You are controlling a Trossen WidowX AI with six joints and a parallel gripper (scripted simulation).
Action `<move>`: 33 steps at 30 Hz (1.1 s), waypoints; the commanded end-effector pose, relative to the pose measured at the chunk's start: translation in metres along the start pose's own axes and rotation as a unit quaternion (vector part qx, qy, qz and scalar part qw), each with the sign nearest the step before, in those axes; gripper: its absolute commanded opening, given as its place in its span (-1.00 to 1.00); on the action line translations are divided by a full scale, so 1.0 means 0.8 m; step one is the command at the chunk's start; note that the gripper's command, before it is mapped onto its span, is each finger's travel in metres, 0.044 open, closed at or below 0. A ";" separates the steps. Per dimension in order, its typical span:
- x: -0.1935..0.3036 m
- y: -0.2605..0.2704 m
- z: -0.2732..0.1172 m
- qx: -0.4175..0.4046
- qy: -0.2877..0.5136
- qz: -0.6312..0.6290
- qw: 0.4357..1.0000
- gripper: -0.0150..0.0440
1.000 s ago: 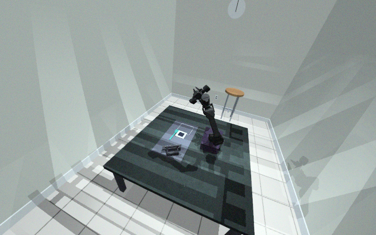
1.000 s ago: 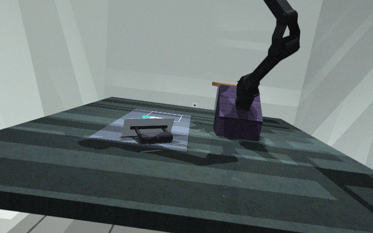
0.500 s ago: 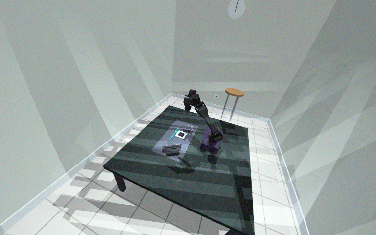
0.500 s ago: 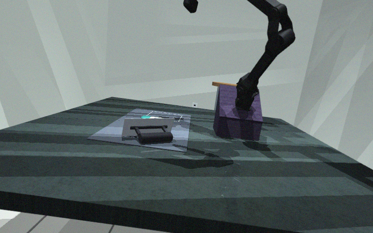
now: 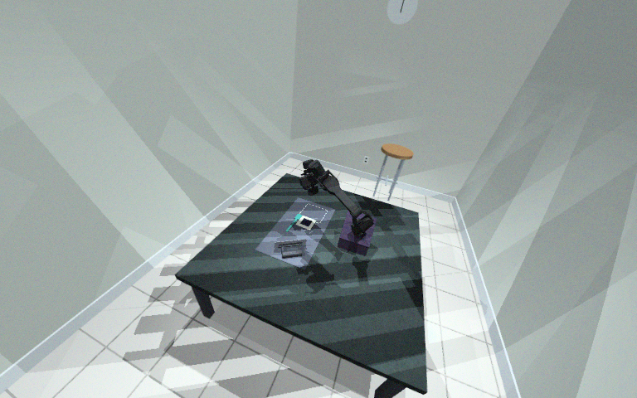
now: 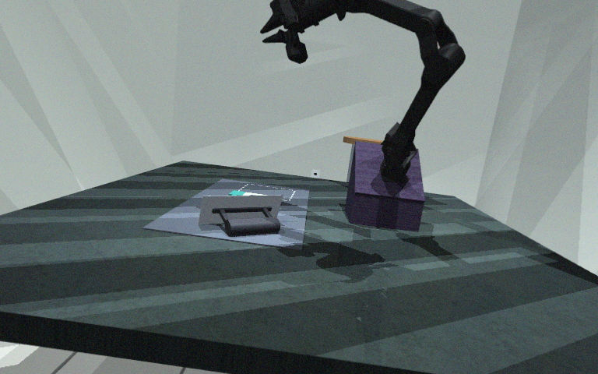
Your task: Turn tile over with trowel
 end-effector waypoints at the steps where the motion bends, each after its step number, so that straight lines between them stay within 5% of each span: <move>1: -0.009 0.019 0.020 -0.044 -0.016 -0.032 0.998 -0.15; 17: -0.052 0.114 0.083 -0.216 -0.115 -0.208 0.947 -0.15; 33: -0.091 0.223 0.115 -0.353 -0.247 -0.355 0.830 -0.15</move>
Point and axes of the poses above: the point midway between the two fingers, 35 mm back from their tips, its own z axis out along the fingers, its own y axis across the jaws, x = y × z, the point moved 8 cm from there along -z, back along the fingers, and after that the axes turned 8 degrees about -z, right-handed, at the moved point
